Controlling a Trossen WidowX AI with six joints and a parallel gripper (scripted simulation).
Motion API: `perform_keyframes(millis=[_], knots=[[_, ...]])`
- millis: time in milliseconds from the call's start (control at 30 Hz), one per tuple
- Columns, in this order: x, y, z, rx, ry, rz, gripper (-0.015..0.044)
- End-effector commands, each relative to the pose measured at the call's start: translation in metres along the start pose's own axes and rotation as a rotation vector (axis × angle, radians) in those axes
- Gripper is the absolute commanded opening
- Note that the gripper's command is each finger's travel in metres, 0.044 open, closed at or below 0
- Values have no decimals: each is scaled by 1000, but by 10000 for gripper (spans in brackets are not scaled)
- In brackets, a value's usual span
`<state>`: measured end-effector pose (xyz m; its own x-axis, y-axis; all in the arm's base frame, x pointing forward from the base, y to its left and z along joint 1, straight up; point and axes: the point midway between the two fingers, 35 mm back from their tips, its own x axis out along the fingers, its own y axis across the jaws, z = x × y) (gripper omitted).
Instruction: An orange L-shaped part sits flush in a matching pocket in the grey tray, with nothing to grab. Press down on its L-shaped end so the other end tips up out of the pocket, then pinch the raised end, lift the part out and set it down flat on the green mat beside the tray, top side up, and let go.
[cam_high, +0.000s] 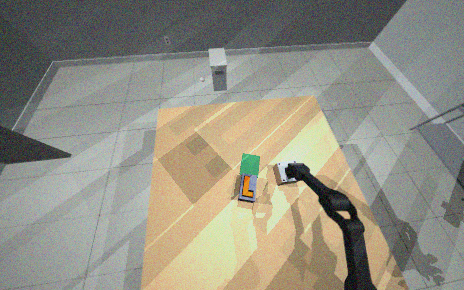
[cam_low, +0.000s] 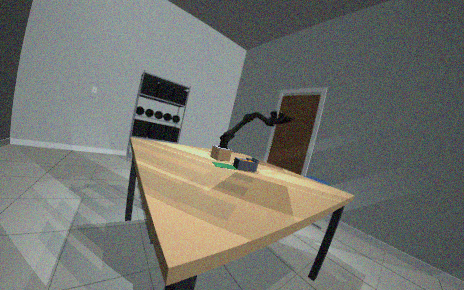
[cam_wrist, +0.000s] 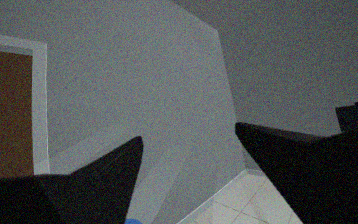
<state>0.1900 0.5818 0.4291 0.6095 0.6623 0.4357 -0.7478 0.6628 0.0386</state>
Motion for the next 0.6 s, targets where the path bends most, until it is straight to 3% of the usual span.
perform_keyframes(millis=[0, 233, 400, 567], knots=[[1, -4, -3, -4, 12, -1, 374], [10, -90, -67, -66, 283, -49, 190], [-7, -168, -115, -61, 518, -126, 180], [-48, -247, -153, -15, 761, -243, 180]])
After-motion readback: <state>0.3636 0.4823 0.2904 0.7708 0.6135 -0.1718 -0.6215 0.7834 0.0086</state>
